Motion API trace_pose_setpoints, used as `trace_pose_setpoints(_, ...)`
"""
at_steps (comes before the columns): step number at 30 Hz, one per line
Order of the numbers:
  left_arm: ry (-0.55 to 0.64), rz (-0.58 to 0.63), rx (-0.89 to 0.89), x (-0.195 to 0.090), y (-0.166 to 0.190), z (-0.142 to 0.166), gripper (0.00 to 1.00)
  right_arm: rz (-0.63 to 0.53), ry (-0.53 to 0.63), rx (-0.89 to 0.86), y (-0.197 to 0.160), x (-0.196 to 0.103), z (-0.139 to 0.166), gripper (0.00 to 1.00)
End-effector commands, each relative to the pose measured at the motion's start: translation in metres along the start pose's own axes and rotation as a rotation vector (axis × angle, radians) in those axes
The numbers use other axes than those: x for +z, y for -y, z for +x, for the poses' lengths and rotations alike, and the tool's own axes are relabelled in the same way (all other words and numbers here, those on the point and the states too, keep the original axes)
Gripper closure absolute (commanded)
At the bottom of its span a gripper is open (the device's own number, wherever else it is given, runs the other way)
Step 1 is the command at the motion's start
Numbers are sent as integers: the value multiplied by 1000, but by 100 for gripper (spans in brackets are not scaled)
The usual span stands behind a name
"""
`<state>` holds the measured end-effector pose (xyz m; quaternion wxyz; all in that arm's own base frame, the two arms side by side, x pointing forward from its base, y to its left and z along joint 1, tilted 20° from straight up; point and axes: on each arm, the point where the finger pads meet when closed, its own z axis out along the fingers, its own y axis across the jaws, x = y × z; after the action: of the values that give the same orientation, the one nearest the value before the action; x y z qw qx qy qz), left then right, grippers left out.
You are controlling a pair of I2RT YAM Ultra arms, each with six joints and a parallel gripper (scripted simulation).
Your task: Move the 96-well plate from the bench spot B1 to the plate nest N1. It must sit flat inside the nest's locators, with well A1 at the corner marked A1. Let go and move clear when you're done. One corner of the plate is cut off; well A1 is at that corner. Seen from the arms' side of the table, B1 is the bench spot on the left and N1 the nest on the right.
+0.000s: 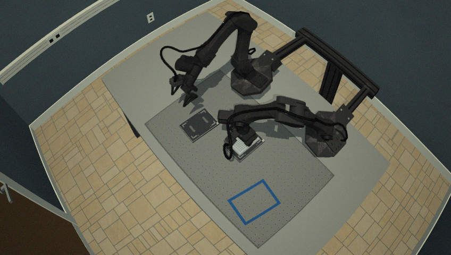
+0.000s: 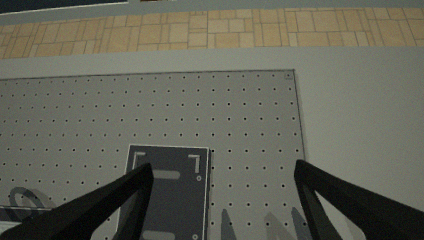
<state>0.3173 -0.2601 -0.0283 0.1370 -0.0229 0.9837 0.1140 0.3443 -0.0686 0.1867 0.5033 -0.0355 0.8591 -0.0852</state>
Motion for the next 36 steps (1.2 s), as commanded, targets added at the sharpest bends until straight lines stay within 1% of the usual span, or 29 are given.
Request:
trace_pose_setpoints(1,13,-3,2,-7,4,-2,24,8,34,-5,4,-6,-13,0)
trace_pose_setpoints(10,13,-3,3,-7,4,-2,24,8,34,-5,4,-6,-13,0)
trace_pose_setpoints(13,21,28,-10,-6,9,-3,24,8,34,-5,4,-6,-13,0)
trace_pose_setpoints(14,26,44,-16,-11,11,-5,24,8,34,-5,4,-6,-13,0)
trace_pose_setpoints(22,19,31,-18,-12,-1,-1,24,8,34,-5,4,-6,-13,0)
trace_pose_setpoints(26,19,31,-18,-12,-1,-1,24,8,34,-5,4,-6,-13,0)
trace_pose_setpoints(28,32,52,-22,-12,2,-3,24,8,34,-5,4,-6,-13,0)
trace_pose_setpoints(30,39,58,-16,-10,2,-4,24,8,34,-5,4,-6,-13,0)
trace_pose_setpoints(35,38,46,-16,9,1,-4,24,8,34,-5,4,-6,-13,0)
trace_pose_setpoints(36,38,46,-16,9,1,-4,24,8,34,-5,4,-6,-13,0)
